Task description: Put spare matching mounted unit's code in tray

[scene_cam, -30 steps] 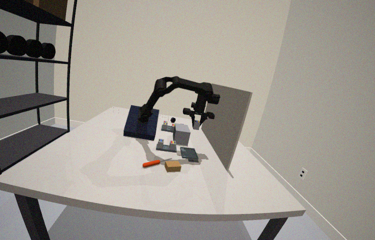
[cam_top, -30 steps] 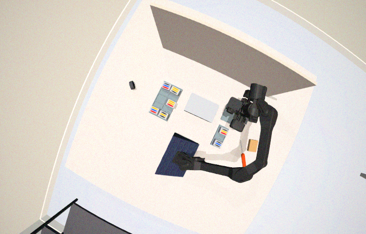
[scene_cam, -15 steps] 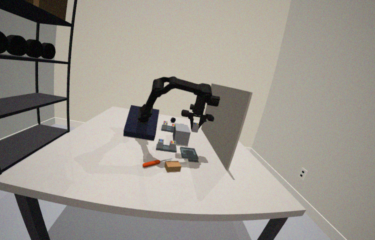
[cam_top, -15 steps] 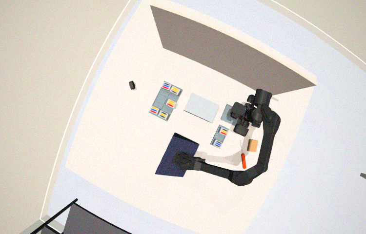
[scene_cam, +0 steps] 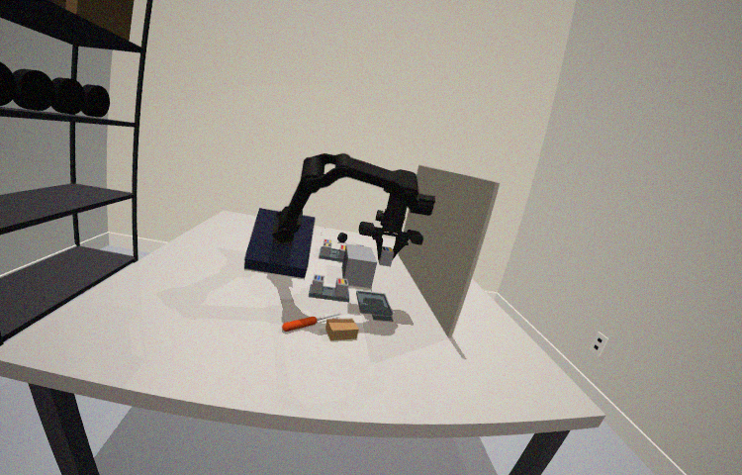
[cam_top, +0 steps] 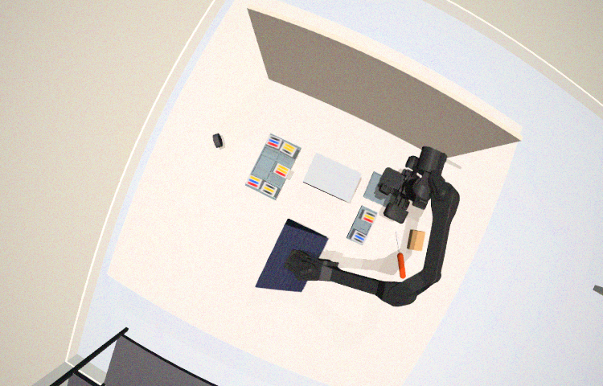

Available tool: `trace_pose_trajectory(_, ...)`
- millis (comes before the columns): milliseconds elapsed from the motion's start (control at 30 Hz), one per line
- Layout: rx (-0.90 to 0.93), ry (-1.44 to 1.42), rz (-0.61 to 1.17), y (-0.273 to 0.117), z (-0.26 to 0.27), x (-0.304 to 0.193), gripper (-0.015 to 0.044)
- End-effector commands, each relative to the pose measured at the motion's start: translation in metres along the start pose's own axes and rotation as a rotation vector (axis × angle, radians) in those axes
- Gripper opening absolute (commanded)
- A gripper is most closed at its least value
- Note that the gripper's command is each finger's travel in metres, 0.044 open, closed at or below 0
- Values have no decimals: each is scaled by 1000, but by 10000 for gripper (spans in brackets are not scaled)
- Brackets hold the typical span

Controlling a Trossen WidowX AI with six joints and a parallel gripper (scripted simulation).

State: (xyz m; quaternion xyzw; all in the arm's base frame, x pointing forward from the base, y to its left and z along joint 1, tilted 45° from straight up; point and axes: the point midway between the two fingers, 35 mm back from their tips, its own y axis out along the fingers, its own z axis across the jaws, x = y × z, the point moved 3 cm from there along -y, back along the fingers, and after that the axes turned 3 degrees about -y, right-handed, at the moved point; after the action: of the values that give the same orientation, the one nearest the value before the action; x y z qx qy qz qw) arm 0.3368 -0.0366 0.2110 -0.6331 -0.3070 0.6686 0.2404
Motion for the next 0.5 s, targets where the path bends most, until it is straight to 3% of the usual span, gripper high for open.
trace_pose_trajectory(0,0,-4,1,4,0,0,0)
trace_pose_trajectory(467,0,-3,-1,16,-2,1,0)
